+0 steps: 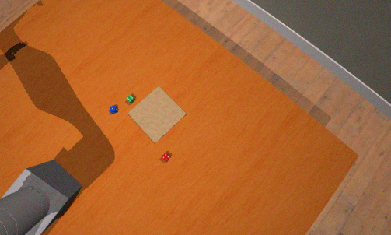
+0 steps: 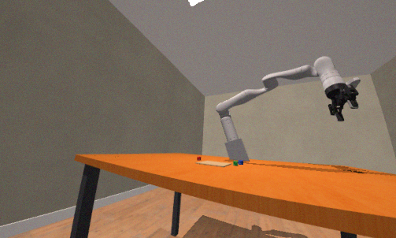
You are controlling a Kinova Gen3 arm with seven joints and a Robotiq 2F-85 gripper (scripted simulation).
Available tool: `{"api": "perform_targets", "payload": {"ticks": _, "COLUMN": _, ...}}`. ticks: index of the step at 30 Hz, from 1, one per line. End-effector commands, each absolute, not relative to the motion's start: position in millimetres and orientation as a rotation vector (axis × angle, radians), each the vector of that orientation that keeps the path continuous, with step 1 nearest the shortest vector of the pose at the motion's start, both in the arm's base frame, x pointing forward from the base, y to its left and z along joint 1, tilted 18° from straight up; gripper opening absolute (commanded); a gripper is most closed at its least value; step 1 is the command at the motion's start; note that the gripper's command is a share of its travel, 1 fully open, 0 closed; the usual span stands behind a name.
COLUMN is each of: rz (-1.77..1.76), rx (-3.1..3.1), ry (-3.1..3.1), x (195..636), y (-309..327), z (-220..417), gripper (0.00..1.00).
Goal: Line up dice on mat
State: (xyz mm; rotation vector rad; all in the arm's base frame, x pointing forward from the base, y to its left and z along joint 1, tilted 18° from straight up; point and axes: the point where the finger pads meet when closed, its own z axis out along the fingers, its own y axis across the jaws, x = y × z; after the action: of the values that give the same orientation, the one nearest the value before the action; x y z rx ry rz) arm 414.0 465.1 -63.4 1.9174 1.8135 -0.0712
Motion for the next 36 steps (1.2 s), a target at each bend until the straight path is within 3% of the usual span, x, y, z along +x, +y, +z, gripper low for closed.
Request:
{"api": "perform_targets", "payload": {"ticks": 1, "rz": -0.078, "rx": 1.982, "ry": 1.762, "x": 453, "y": 426, "z": -41, "gripper": 1.0}}
{"api": "perform_targets", "payload": {"ticks": 6, "rz": -0.09, "rx": 2.001, "ry": 1.746, "x": 480, "y": 392, "z": -29, "gripper": 1.0}}
{"api": "perform_targets", "payload": {"ticks": 10, "rz": -0.113, "rx": 2.03, "ry": 1.722, "x": 515, "y": 330, "z": -9, "gripper": 1.0}}
{"api": "perform_targets", "payload": {"ticks": 20, "rz": -0.163, "rx": 2.076, "ry": 1.69, "x": 553, "y": 209, "z": 22, "gripper": 1.0}}
{"api": "perform_targets", "payload": {"ticks": 23, "rz": -0.163, "rx": 2.076, "ry": 1.69, "x": 553, "y": 209, "z": 22, "gripper": 1.0}}
{"api": "perform_targets", "payload": {"ticks": 25, "rz": -0.186, "rx": 2.093, "ry": 1.682, "x": 559, "y": 157, "z": 33, "gripper": 1.0}}
{"api": "perform_targets", "payload": {"ticks": 36, "rz": -0.255, "rx": 2.139, "ry": 1.68, "x": 538, "y": 7, "z": 61, "gripper": 1.0}}
